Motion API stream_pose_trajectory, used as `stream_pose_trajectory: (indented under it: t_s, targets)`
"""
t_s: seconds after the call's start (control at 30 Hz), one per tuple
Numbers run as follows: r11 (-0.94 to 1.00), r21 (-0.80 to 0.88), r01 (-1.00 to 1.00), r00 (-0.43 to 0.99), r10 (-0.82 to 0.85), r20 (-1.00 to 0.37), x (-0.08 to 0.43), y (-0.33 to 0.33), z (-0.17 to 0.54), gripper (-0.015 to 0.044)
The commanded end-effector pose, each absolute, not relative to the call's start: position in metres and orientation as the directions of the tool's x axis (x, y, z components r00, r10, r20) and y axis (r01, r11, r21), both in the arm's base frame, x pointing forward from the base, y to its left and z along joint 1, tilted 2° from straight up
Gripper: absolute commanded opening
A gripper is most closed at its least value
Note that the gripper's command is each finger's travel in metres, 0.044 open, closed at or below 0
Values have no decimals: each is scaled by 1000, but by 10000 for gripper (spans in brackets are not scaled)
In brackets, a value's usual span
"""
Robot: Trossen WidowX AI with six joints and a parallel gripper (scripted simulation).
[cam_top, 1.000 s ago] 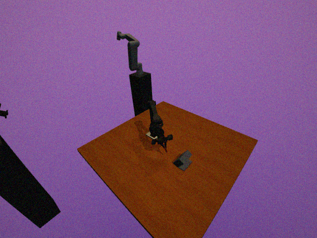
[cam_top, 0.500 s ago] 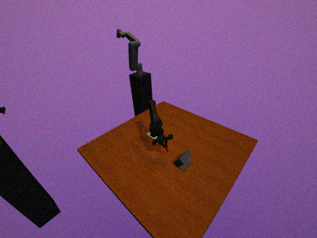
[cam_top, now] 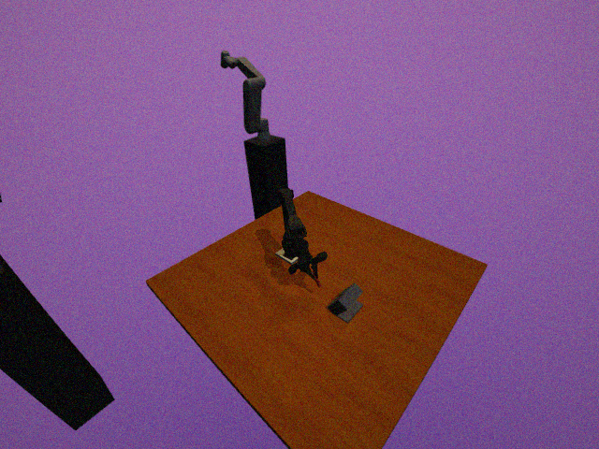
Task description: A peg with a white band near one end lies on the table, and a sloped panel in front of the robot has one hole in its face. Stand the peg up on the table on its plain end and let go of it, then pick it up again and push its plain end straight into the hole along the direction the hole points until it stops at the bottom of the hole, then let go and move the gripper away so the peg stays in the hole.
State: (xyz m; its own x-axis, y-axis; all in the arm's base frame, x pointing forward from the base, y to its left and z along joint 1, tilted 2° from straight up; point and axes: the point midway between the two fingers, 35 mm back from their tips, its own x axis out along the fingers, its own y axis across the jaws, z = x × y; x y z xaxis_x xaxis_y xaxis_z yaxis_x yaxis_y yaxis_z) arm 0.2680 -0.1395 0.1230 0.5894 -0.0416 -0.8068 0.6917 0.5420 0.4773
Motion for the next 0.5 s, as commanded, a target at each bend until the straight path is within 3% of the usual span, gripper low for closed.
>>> stream_pose_trajectory:
  t_s: [0.0,0.47]
  targets:
    - [536,502,679,615,-41,-788,269,-138,125,0]
    - [521,566,639,680,-38,-733,272,-132,127,0]
